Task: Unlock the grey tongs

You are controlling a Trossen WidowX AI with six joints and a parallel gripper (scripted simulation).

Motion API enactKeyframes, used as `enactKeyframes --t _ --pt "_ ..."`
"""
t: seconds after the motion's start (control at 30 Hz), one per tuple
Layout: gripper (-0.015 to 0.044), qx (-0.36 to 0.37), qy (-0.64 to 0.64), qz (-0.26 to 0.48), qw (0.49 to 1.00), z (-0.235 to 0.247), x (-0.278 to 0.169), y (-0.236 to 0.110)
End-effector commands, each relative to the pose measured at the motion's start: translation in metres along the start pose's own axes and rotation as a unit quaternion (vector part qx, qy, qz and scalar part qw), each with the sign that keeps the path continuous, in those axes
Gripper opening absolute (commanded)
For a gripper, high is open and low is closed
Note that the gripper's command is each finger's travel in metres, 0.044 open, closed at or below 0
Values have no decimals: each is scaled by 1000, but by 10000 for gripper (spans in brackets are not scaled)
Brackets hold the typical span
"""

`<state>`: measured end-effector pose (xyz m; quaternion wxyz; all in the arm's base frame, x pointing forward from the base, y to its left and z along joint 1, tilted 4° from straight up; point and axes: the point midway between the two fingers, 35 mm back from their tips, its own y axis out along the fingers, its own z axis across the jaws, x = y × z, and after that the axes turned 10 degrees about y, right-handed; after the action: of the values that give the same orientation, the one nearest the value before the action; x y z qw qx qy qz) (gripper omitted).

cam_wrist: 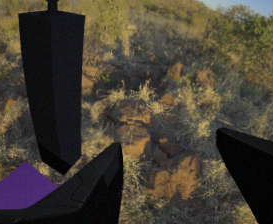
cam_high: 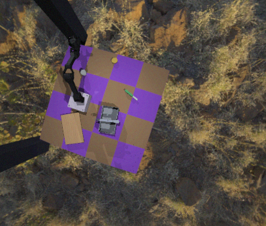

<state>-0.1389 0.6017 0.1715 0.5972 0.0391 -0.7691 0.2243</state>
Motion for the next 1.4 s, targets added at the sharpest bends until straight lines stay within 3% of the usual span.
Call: enactKeyframes --t 0.0,0.37,0.77,1.07,1.37 --pt "260 -64 26 45 997 -65 -29 -22" --pt "260 -204 100 148 963 -194 -105 -106" --pt "260 -371 198 264 868 -300 -204 -258" --pt "260 -475 280 345 760 -325 -274 -397" --pt "260 -558 365 415 618 -299 -331 -540"
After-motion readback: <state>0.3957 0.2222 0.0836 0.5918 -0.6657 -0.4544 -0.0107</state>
